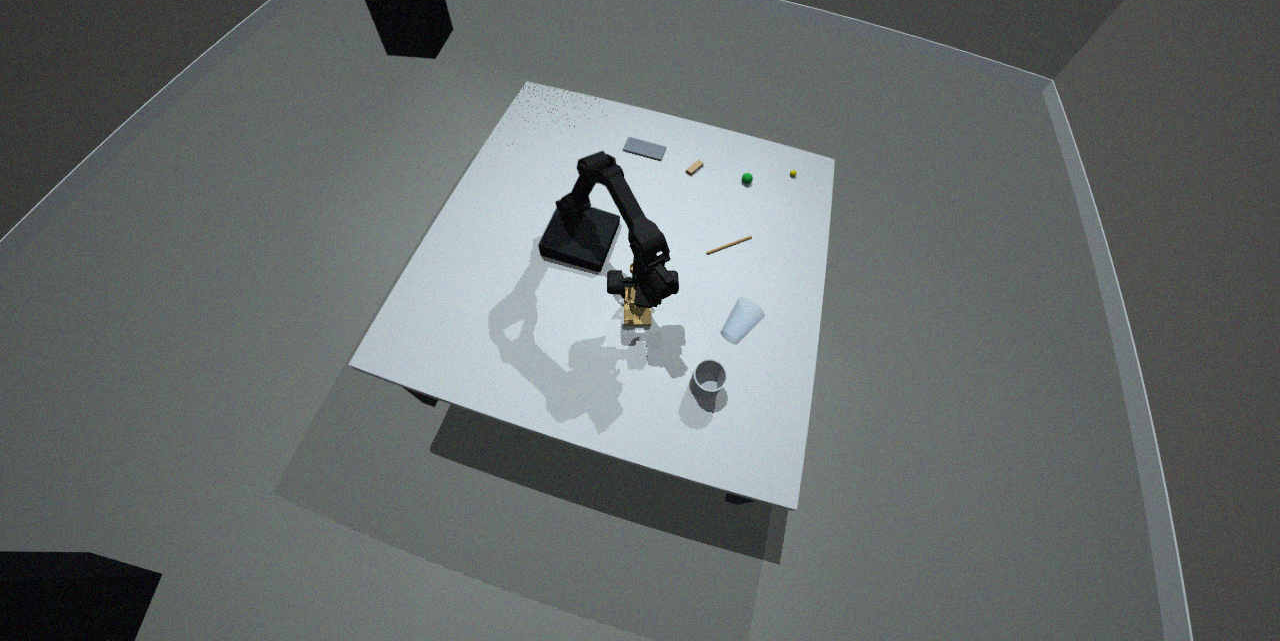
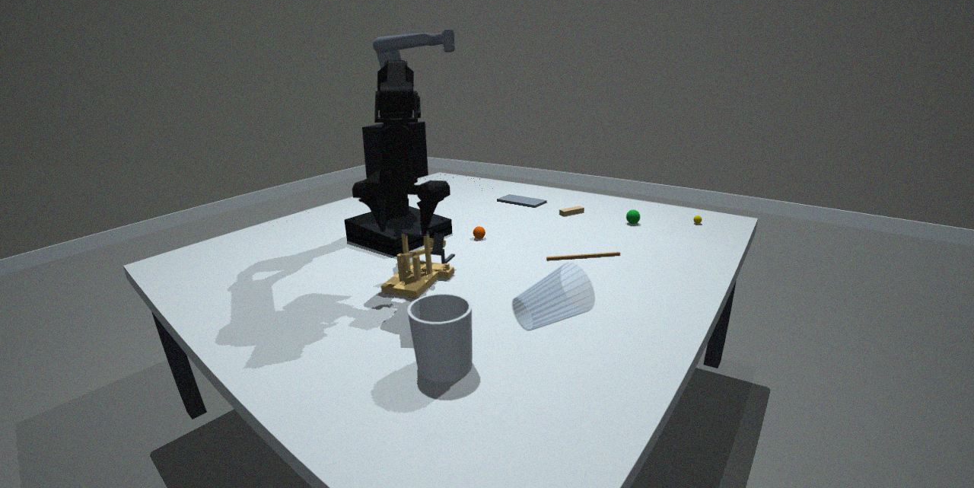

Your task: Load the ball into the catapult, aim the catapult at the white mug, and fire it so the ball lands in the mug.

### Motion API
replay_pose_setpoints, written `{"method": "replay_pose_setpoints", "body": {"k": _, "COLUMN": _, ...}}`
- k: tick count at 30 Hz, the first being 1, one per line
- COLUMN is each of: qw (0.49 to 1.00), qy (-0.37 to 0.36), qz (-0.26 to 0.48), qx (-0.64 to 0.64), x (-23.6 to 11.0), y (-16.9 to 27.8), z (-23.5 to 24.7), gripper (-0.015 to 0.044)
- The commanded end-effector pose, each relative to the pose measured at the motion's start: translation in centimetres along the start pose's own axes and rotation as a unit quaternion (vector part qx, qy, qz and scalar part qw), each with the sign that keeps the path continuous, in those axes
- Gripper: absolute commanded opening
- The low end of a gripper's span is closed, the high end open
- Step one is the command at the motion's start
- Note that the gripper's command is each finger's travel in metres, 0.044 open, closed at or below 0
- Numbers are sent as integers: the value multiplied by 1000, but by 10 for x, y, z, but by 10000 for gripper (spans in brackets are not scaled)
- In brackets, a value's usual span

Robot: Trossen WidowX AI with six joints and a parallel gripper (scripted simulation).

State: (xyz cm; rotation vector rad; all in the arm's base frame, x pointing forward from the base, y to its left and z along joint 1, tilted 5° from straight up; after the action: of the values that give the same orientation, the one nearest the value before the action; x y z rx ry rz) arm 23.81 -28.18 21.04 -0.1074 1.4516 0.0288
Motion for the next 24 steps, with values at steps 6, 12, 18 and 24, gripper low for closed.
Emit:
{"method": "replay_pose_setpoints", "body": {"k": 6, "qw": 1000, "qy": 6, "qz": 14, "qx": -1, "x": 35, "y": 4, "z": -2, "gripper": 440}}
{"method": "replay_pose_setpoints", "body": {"k": 12, "qw": 1000, "qy": 6, "qz": 14, "qx": -1, "x": 44, "y": 4, "z": -2, "gripper": 440}}
{"method": "replay_pose_setpoints", "body": {"k": 18, "qw": 1000, "qy": 6, "qz": 14, "qx": -1, "x": 54, "y": 4, "z": -2, "gripper": 440}}
{"method": "replay_pose_setpoints", "body": {"k": 24, "qw": 1000, "qy": 6, "qz": 14, "qx": -1, "x": 63, "y": 4, "z": -2, "gripper": 440}}
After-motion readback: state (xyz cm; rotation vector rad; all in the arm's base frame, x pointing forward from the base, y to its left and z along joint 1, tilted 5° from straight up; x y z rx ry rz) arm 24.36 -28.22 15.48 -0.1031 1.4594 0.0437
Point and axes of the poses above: the point midway between the two fingers, 35 mm back from their tips, its own x axis out along the fingers, its own z axis across the jaws, y = z × x, the point moved 8 cm from there along -x, back along the fingers, and after that the axes turned 3 degrees about x, right-handed, at the moved point
